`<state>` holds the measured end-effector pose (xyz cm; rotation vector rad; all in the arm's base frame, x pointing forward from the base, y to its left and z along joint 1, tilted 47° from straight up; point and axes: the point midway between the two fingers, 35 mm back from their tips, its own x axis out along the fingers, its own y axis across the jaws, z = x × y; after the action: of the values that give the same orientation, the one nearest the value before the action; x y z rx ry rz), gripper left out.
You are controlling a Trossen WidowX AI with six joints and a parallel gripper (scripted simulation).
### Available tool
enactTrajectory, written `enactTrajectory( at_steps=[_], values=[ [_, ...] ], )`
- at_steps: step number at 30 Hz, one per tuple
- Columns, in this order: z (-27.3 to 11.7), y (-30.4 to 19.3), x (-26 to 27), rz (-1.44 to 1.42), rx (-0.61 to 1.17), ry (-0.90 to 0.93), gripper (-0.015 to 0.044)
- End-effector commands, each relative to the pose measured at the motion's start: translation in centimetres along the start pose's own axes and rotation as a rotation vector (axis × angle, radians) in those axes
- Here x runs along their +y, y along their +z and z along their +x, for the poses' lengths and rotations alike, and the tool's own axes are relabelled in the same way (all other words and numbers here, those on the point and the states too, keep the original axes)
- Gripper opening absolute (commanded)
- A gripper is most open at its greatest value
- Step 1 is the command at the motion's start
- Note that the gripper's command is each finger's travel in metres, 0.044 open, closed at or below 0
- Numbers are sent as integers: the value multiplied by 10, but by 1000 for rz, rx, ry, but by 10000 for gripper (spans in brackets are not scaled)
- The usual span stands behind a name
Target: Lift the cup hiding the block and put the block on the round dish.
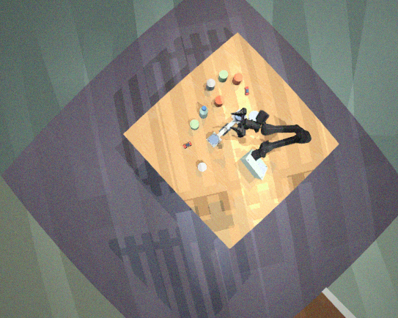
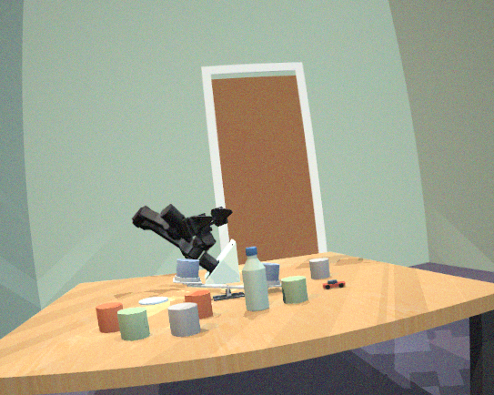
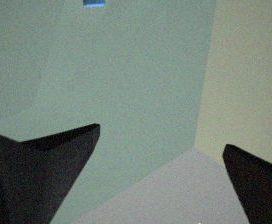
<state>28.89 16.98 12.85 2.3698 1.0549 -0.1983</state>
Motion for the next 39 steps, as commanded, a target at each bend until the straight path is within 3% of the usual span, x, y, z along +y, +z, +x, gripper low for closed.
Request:
enactTrajectory(
  at_steps=[1, 39],
  values=[
    [8, 7, -8, -57, -70, -25, 440],
    [7, 54, -77, -741, -586, -375, 440]
  ],
)
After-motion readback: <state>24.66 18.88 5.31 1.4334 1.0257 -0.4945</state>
